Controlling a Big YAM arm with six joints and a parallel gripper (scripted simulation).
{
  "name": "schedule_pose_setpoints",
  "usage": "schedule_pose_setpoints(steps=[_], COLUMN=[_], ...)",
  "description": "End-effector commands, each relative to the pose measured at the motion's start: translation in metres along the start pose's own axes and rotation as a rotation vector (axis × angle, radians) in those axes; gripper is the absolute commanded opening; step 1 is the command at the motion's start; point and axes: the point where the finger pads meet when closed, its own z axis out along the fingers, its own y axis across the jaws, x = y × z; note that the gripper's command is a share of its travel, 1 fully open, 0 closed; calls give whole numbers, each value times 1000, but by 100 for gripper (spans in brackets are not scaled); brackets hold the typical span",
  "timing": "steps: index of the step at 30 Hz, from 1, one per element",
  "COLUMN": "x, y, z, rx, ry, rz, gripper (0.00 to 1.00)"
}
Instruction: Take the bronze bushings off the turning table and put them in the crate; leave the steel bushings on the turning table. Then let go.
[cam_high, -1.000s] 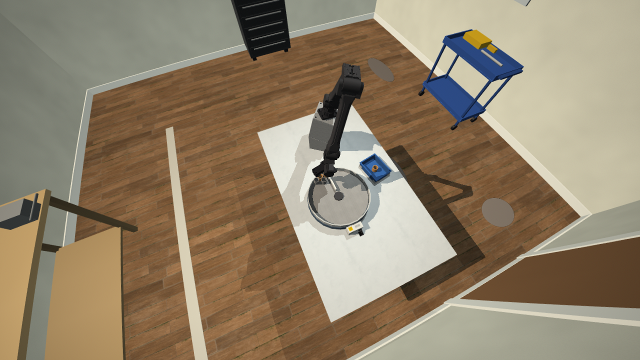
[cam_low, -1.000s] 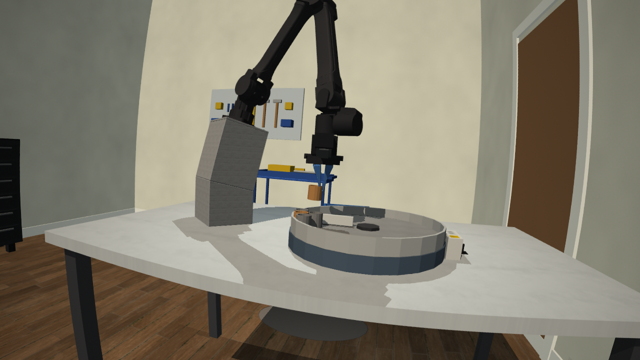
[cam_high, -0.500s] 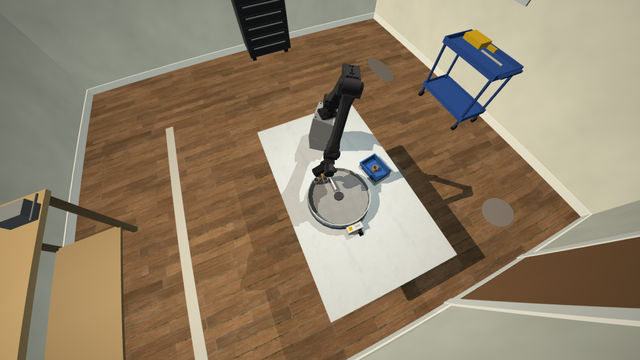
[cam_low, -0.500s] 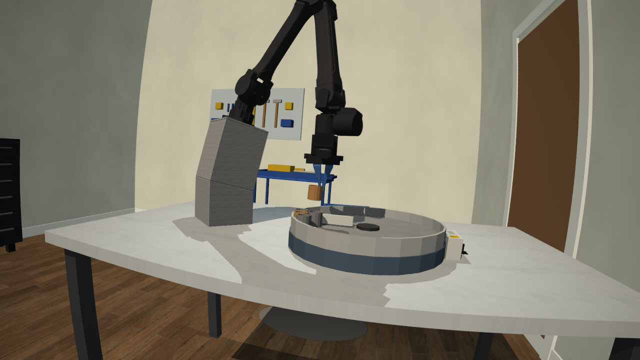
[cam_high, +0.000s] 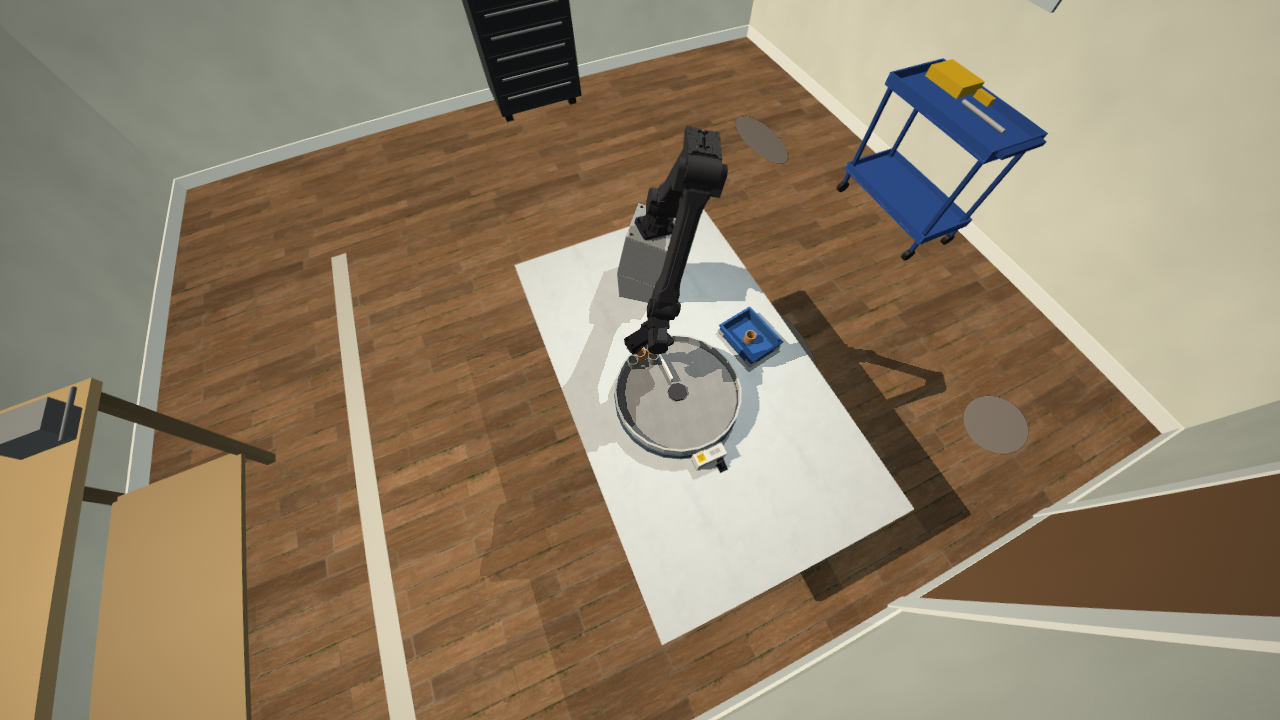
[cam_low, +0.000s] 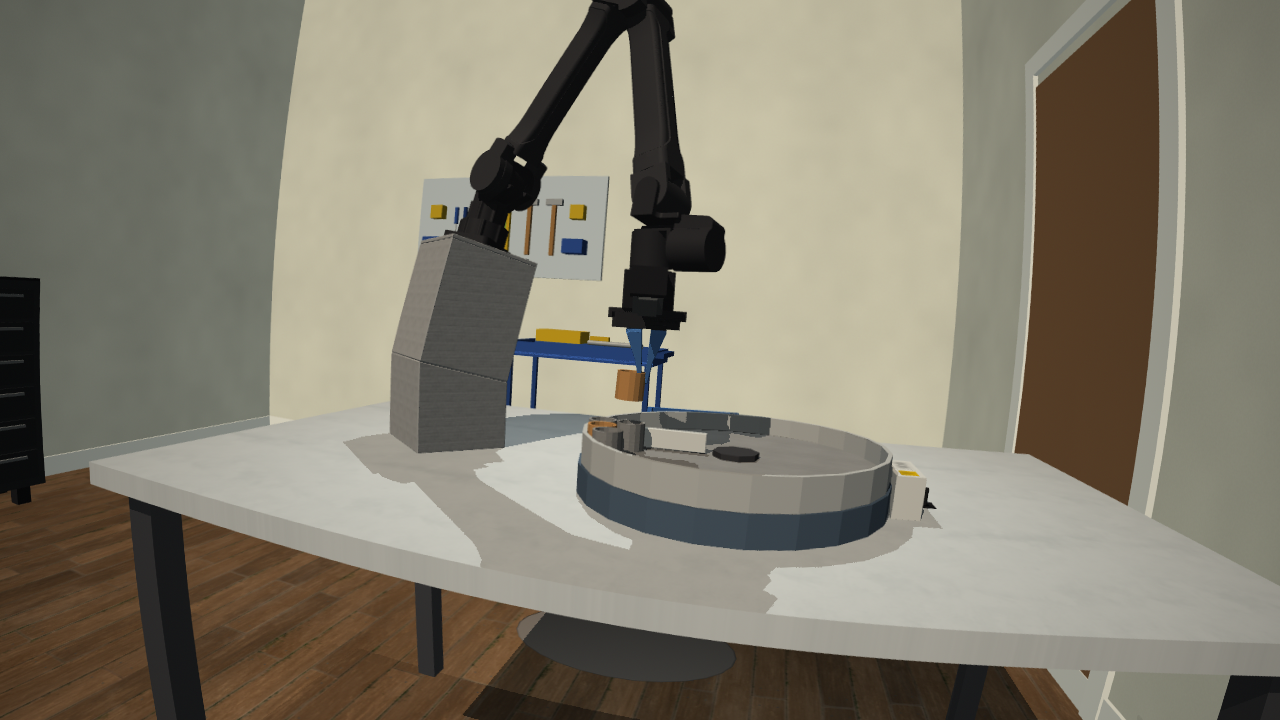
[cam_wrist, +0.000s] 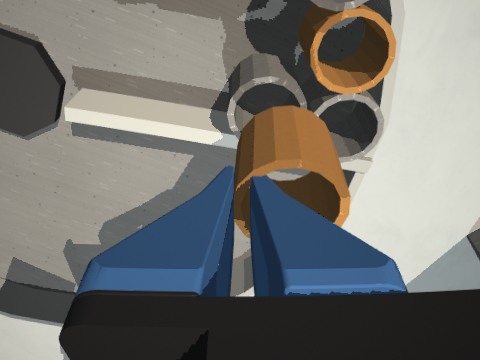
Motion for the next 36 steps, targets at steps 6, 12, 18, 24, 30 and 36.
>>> schedule_pose_setpoints(steps=[6,12,18,24,30,36], x=[12,42,72,127,177,229], y=[13,18,23,33,41,60], z=[-9,-8,-8,-8,-8,-10], rx=[-29,-29,-30,-31,-29,-33], ry=[-21,-20,-17,-11,-6,-1], rz=[-8,-7,-7,-6,-5,-4], gripper=[0,0,0,0,0,0])
